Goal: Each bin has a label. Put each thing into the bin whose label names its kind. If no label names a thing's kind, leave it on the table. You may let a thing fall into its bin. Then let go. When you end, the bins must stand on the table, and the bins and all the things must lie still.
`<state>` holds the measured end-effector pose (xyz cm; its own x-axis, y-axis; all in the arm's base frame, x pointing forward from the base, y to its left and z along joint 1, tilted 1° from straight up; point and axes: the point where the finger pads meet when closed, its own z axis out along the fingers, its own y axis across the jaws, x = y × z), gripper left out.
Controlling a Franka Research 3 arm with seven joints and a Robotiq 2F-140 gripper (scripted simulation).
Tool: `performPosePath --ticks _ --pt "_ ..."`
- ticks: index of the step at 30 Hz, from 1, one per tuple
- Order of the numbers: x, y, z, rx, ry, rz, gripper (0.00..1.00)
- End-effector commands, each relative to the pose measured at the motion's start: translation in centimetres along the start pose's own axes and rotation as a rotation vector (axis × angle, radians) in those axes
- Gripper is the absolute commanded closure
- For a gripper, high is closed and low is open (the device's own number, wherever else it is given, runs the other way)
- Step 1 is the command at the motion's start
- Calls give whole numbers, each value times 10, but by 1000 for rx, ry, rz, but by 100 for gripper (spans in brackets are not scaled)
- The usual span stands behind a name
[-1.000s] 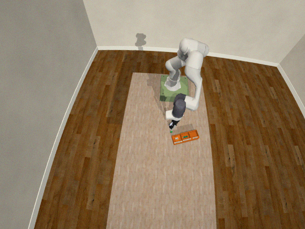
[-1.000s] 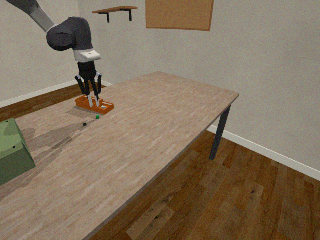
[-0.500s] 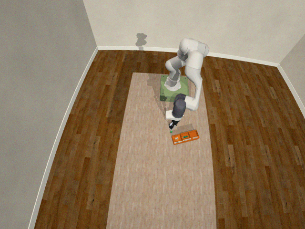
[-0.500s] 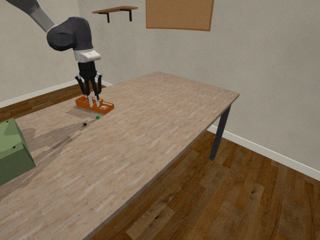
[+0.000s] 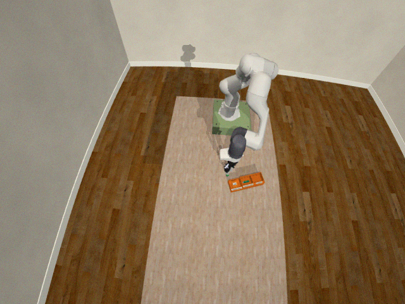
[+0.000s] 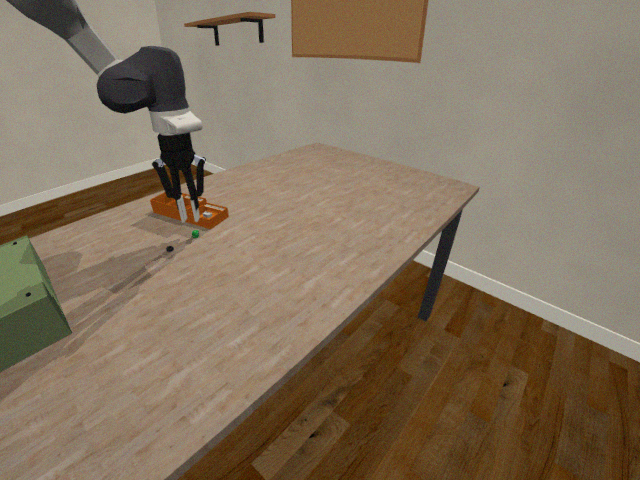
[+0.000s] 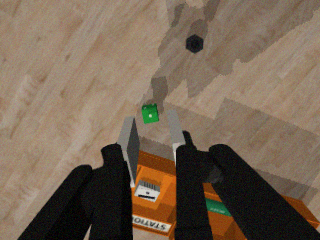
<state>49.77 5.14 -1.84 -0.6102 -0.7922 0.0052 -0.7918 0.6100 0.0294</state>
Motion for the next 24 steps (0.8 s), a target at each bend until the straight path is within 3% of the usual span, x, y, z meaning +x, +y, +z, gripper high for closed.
performPosePath --ticks 1,8,24 --pt "-3 -4 12 7 -9 -14 81" --pt "-4 -6 40 7 -9 -14 81" --pt "-4 -6 52 7 -9 -14 81"
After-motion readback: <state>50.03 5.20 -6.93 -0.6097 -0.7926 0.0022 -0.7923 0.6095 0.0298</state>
